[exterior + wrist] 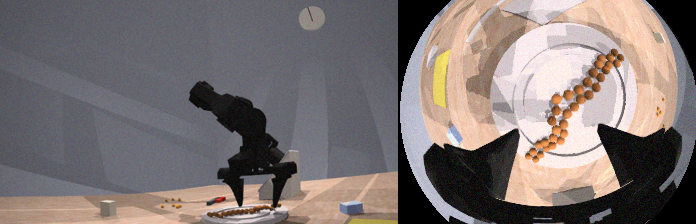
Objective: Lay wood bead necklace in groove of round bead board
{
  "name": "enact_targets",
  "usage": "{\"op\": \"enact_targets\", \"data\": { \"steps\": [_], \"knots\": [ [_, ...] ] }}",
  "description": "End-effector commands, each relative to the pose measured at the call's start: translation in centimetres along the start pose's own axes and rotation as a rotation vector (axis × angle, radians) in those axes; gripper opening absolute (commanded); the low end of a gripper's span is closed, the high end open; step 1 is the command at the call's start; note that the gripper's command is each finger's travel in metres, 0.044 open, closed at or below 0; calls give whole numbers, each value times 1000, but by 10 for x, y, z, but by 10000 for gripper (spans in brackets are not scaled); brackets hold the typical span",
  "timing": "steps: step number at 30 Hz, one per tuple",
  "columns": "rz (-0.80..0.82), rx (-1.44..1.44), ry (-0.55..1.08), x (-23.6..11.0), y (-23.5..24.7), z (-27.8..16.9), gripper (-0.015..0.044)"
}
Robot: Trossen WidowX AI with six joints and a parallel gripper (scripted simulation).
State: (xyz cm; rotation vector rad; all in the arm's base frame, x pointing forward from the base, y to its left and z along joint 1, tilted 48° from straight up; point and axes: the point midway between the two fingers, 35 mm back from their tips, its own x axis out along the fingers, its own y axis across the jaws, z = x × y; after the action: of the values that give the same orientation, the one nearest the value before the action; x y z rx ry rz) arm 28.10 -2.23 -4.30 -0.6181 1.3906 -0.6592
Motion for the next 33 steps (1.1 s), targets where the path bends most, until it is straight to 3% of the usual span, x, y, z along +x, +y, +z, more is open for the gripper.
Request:
{"op": "enact_targets", "data": {
  "steps": [1, 15, 16, 20, 25, 33],
  "knots": [
    [1, 5, 0, -1, 0, 1, 440],
    [1, 5, 0, -1, 0, 1, 440],
    [1, 20, 0, -1, 0, 1, 414],
    [2, 330, 0, -14, -6, 12, 310],
    [2, 733, 0, -32, -15, 24, 310],
    [2, 748, 0, -33, -15, 24, 310]
  ]
}}
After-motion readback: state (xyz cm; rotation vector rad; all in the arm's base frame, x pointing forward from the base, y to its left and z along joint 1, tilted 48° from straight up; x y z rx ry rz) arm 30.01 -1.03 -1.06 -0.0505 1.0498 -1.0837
